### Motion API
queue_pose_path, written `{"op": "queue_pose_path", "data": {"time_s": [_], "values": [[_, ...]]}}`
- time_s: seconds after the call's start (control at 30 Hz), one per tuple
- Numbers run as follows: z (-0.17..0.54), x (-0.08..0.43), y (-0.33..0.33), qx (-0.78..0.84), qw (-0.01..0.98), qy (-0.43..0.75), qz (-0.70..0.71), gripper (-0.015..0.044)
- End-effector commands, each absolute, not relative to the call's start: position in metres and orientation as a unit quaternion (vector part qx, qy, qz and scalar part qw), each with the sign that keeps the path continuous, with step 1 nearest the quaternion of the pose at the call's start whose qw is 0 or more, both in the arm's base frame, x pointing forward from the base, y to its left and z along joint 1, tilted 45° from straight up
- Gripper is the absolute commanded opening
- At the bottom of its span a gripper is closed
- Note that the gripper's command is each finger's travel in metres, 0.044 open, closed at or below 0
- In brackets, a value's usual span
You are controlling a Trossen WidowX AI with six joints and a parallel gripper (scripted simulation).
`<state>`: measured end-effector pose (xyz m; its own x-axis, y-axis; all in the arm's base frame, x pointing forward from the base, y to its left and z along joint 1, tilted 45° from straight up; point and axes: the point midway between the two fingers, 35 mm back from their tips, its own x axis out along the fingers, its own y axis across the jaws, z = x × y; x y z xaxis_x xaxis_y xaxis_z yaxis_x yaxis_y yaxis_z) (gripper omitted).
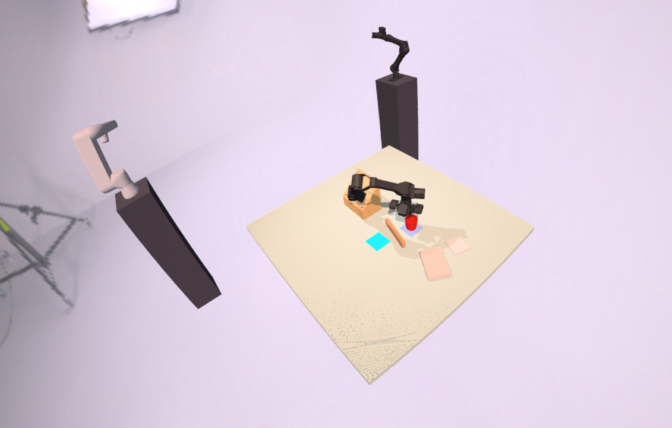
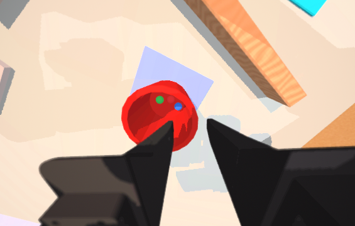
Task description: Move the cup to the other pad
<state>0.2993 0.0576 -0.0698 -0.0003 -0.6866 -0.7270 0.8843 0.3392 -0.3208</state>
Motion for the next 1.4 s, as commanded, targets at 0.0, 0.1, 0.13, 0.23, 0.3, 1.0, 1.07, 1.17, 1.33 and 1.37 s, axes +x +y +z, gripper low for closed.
{"op": "queue_pose_path", "data": {"time_s": [0.0,0.1,0.13,0.23,0.3,1.0,1.07,1.17,1.33,1.37], "values": [[-0.075,0.297,0.051,0.110,0.696,0.429,-0.565,0.0148],[-0.079,0.297,0.048,0.109,0.696,0.429,-0.565,0.0148],[-0.080,0.297,0.047,0.109,0.696,0.429,-0.565,0.0148],[-0.084,0.297,0.043,0.109,0.696,0.429,-0.565,0.0148],[-0.086,0.297,0.041,0.109,0.696,0.429,-0.565,0.0148],[-0.100,0.296,0.028,0.113,0.696,0.428,-0.566,0.0069],[-0.100,0.296,0.028,0.113,0.696,0.428,-0.566,0.0056],[-0.100,0.296,0.028,0.113,0.696,0.428,-0.566,0.0036],[-0.100,0.296,0.028,0.113,0.696,0.428,-0.566,0.0002],[-0.100,0.296,0.028,0.113,0.696,0.428,-0.566,0.0000]]}}
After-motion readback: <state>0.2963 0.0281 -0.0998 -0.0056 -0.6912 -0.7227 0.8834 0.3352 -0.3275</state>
